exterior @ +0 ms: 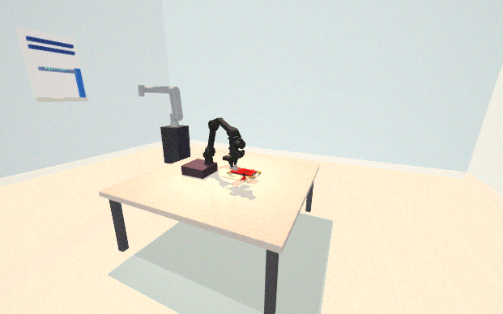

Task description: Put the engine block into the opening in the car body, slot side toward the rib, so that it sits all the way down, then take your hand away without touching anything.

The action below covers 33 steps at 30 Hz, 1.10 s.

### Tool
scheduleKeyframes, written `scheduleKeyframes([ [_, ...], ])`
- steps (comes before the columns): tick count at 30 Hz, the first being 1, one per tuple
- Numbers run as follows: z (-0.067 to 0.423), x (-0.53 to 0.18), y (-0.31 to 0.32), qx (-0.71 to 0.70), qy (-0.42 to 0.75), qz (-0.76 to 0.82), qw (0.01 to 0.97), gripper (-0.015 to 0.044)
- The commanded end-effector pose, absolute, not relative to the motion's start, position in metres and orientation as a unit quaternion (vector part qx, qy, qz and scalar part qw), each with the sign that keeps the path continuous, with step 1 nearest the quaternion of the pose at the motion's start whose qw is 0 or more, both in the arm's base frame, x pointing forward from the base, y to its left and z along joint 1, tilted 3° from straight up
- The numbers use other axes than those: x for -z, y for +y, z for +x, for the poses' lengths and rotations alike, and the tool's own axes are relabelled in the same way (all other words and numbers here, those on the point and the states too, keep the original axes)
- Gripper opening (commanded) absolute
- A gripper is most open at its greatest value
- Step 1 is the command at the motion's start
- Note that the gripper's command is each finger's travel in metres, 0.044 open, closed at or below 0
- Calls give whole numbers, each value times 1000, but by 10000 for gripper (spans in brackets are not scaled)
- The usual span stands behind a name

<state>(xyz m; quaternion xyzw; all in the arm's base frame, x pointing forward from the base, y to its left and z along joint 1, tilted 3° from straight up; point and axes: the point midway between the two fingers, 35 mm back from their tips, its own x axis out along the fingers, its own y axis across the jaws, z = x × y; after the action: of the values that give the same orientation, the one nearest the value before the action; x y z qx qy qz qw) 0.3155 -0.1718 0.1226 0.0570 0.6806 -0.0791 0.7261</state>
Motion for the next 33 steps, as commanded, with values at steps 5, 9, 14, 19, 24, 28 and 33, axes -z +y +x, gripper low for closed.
scheduleKeyframes([
  [5, 324, -122, -157, 77, 678, 52, 729, 0],
  [9, 329, -117, -146, 74, 678, 50, 729, 0],
  [14, 335, -112, -131, 72, 679, 49, 729, 0],
  [19, 340, -106, -117, 69, 679, 47, 729, 0],
  [24, 344, -101, -101, 66, 679, 45, 729, 0],
  [28, 347, -96, -89, 64, 680, 44, 729, 0],
  [33, 350, -91, -74, 62, 680, 42, 730, 0],
])
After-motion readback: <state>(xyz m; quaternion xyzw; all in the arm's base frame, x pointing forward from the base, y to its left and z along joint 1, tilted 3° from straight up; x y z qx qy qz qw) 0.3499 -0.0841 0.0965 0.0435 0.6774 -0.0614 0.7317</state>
